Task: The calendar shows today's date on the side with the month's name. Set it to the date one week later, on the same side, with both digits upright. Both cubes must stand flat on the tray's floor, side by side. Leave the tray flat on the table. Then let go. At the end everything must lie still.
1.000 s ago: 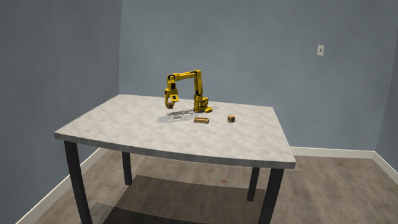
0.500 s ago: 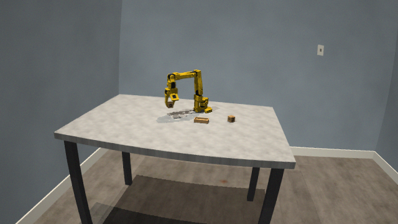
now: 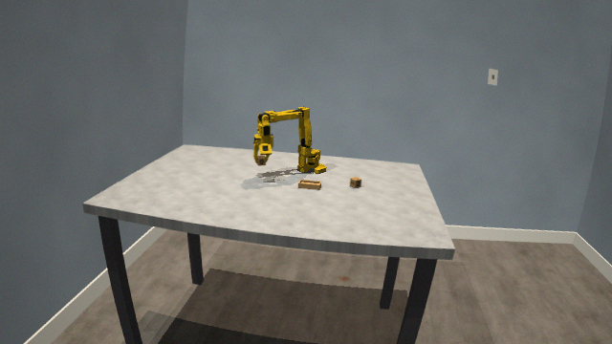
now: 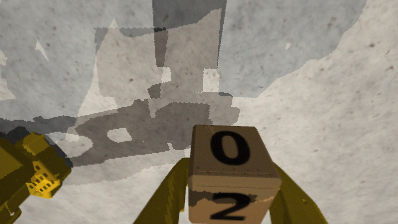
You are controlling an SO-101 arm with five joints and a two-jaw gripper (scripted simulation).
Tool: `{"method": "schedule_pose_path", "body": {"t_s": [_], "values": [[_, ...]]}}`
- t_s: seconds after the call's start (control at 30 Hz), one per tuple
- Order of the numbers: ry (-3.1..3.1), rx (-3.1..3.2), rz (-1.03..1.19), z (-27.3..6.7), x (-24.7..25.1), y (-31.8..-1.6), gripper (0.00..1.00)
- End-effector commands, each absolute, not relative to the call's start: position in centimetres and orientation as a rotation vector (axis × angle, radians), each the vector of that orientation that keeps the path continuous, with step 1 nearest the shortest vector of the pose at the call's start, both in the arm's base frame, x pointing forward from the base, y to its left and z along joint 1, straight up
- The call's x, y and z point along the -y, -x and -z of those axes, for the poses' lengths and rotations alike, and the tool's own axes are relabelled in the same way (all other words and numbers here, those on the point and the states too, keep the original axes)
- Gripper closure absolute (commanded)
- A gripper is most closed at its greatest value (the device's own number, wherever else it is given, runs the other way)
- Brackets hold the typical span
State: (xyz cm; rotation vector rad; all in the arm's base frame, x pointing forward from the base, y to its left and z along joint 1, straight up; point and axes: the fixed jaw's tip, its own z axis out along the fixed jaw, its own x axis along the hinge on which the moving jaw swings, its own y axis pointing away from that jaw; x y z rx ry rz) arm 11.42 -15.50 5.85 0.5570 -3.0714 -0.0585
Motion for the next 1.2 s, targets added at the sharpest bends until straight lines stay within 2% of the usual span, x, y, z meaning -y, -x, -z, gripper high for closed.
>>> {"method": "schedule_pose_path", "body": {"t_s": [0.0, 1.17], "values": [[-0.423, 3.124, -0.032, -6.8, 15.6, -12.2, 1.0], [1.175, 2.937, -0.014, -6.1, 13.1, -14.6, 1.0]]}}
